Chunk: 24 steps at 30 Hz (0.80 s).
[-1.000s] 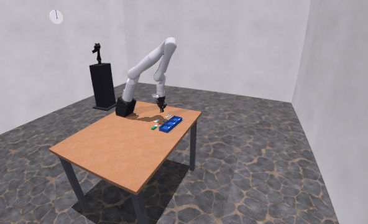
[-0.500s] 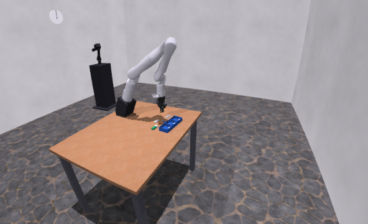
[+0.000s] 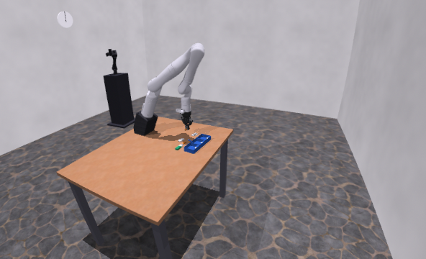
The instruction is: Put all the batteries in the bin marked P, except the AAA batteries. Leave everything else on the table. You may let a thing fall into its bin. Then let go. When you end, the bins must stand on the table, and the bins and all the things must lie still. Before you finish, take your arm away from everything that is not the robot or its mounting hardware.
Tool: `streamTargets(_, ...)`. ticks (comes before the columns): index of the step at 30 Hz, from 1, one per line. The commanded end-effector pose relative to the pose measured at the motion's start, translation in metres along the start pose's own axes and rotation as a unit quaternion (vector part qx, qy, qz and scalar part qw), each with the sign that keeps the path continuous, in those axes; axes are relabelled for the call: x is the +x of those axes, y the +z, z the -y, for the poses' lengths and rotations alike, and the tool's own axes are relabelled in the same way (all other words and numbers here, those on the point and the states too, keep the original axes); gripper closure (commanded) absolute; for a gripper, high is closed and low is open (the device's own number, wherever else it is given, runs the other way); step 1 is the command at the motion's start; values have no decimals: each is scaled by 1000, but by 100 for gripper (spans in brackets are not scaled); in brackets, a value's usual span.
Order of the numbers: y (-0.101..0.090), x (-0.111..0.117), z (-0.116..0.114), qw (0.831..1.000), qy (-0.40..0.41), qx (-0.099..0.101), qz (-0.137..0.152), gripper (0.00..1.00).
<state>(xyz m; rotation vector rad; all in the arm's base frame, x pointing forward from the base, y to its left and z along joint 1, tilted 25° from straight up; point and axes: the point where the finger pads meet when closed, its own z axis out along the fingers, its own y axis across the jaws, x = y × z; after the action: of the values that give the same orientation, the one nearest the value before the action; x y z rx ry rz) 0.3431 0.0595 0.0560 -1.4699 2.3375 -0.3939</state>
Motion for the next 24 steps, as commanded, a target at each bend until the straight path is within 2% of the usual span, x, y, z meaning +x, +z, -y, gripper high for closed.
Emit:
streamTargets(1,2,2,-2,1000,-3,-4,-5,91)
streamTargets(8,5,-1,1,1000,-3,-4,-5,91)
streamTargets(12,5,11,21,1000,-3,-4,-5,91)
streamTargets(14,5,11,21,1000,-3,-4,-5,91)
streamTargets(24,5,43,72,1000,-3,-4,-5,91)
